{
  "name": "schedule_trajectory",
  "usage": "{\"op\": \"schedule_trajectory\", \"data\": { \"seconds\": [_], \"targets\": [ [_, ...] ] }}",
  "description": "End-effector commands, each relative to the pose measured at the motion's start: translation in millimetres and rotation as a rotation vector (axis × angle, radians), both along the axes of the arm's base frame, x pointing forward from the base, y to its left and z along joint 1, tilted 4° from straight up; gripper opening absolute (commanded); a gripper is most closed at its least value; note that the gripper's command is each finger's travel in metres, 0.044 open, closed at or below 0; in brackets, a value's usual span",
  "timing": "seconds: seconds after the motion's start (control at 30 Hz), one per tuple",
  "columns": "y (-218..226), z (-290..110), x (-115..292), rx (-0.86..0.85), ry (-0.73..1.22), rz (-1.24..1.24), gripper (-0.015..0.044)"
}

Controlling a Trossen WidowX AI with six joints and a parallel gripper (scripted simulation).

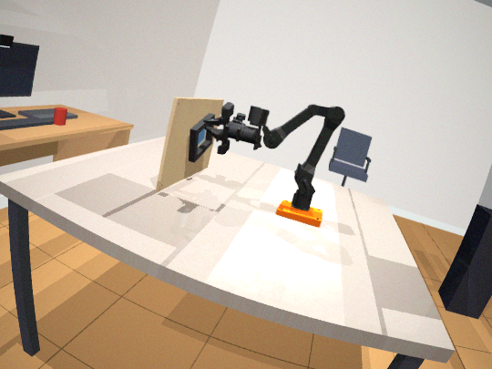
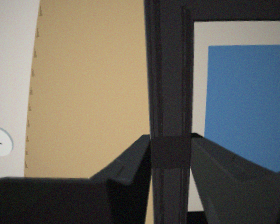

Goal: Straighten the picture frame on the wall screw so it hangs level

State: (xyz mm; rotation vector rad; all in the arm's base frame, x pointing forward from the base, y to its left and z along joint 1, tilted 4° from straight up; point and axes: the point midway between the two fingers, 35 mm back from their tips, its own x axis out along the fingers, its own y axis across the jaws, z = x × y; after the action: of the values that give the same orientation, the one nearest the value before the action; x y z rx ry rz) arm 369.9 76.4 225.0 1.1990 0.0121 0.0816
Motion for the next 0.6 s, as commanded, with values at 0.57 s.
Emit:
{"op": "schedule_trajectory", "data": {
  "seconds": [0.57],
  "targets": [
    [-4.8,10.8,-0.8,0.009,-0.024,0.004,0.0000]
  ]
}}
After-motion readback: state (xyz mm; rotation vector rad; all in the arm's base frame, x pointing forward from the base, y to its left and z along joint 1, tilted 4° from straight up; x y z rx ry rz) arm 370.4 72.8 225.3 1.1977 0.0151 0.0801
